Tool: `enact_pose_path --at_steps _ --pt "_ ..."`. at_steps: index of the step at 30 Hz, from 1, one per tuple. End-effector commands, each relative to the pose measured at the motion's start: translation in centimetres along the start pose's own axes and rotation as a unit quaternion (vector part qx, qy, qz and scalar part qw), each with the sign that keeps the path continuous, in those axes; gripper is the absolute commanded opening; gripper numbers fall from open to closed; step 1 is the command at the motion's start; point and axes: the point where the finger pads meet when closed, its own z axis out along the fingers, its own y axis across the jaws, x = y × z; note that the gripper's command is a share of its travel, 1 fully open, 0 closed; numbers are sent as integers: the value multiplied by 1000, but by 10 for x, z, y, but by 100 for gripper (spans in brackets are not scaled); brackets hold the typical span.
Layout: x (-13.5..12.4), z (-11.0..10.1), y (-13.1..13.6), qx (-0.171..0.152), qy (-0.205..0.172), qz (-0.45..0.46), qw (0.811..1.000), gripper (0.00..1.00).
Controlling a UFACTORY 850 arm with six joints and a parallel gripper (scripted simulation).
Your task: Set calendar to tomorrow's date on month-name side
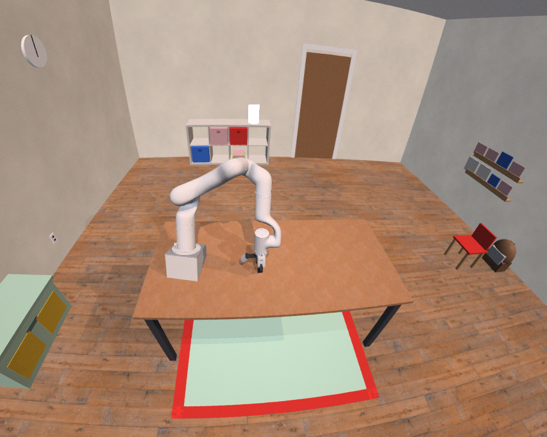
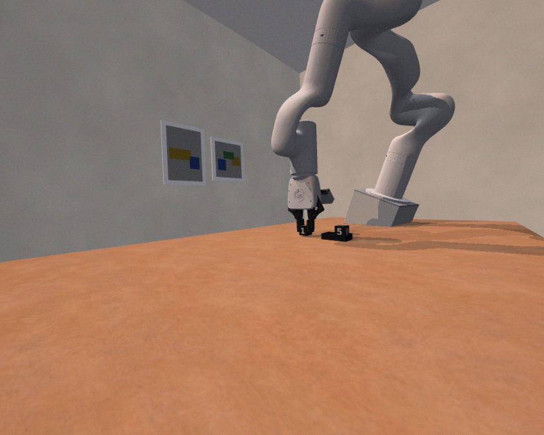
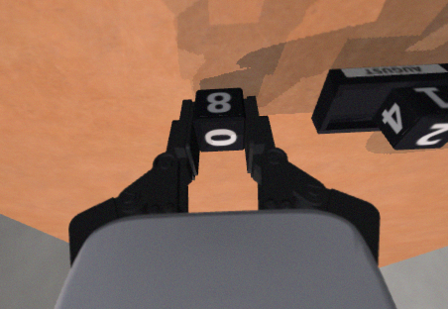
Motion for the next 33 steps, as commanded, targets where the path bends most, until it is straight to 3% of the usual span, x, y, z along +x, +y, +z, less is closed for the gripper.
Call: enact_pose_path --at_steps 1,33 --pt "-1 -1 0 0 -1 0 1000 27" --pt "-1 3 0 0 -1 0 1000 27"
